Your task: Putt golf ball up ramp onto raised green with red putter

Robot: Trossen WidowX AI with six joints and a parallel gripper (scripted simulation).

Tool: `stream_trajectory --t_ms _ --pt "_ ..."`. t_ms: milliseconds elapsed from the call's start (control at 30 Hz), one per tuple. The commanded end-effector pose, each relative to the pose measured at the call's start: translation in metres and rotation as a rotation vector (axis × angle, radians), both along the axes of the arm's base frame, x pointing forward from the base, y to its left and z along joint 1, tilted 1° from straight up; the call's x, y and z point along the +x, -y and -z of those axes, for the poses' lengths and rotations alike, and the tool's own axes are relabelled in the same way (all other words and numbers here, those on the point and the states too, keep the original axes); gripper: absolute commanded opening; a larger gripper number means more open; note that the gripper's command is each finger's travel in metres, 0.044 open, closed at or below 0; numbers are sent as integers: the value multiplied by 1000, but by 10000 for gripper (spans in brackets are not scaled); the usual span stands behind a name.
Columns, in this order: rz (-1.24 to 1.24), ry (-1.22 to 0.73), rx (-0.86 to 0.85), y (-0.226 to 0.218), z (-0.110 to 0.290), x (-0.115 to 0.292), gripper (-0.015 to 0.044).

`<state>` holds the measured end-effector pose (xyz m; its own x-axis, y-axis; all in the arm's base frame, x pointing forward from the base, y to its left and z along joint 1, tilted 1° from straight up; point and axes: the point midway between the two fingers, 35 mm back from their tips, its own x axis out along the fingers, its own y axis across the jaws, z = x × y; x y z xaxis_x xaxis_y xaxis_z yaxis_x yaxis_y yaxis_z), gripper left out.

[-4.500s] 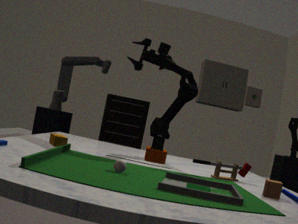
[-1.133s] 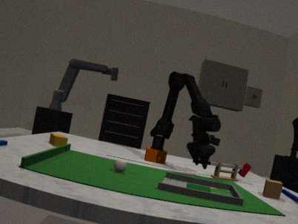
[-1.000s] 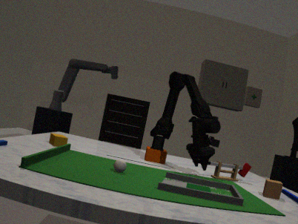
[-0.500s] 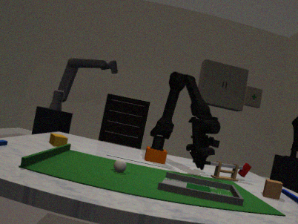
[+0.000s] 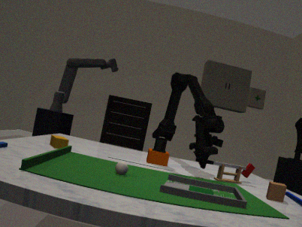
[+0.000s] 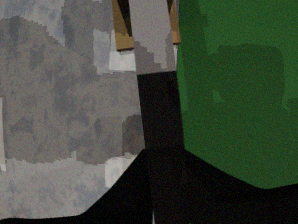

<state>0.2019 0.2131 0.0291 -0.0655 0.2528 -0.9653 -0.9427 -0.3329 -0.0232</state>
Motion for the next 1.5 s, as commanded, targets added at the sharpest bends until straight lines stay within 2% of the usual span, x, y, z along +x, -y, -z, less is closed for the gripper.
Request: stream_trajectory --t_ms 0,300,500,1033,1467 --pt "-2 10 21 -4 -26 3 0" --pt "-2 9 20 0 -82 -3 0" --pt "19 16 12 3 -80 2 0" --pt "503 -21 -49 72 -84 56 0" --pt "898 -58 -95 140 -88 85 0"
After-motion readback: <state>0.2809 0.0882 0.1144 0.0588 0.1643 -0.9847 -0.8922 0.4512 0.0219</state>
